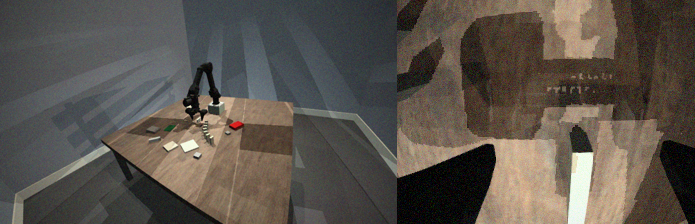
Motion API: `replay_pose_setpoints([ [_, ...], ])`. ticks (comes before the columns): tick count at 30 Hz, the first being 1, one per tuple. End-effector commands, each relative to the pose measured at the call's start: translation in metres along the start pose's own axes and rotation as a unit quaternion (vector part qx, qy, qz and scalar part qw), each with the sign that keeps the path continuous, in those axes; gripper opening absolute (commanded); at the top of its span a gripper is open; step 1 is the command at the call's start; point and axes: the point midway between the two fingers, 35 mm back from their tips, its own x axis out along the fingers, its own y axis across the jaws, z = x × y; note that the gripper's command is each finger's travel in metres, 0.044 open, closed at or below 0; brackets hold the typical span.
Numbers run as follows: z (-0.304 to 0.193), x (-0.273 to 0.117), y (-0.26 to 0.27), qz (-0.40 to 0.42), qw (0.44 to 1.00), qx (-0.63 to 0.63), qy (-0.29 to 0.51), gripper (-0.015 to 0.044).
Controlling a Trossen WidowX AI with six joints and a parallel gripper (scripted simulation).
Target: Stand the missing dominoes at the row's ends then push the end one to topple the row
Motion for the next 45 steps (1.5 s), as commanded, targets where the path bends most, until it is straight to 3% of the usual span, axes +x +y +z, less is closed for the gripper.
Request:
replay_pose_setpoints([
  [1,-0.003,0.011,0.001,0.001,1.000,0.002,0.006,0.0440],
  [10,-0.003,0.015,0.001,0.001,1.000,0.002,0.006,0.0440],
  [26,-0.003,0.015,0.001,0.001,1.000,0.002,0.006,0.0029],
  [36,-0.003,0.013,0.001,0.001,1.000,0.002,0.006,0.0029],
  [45,0.006,-0.087,0.000,0.001,1.000,0.002,0.005,0.0029],
])
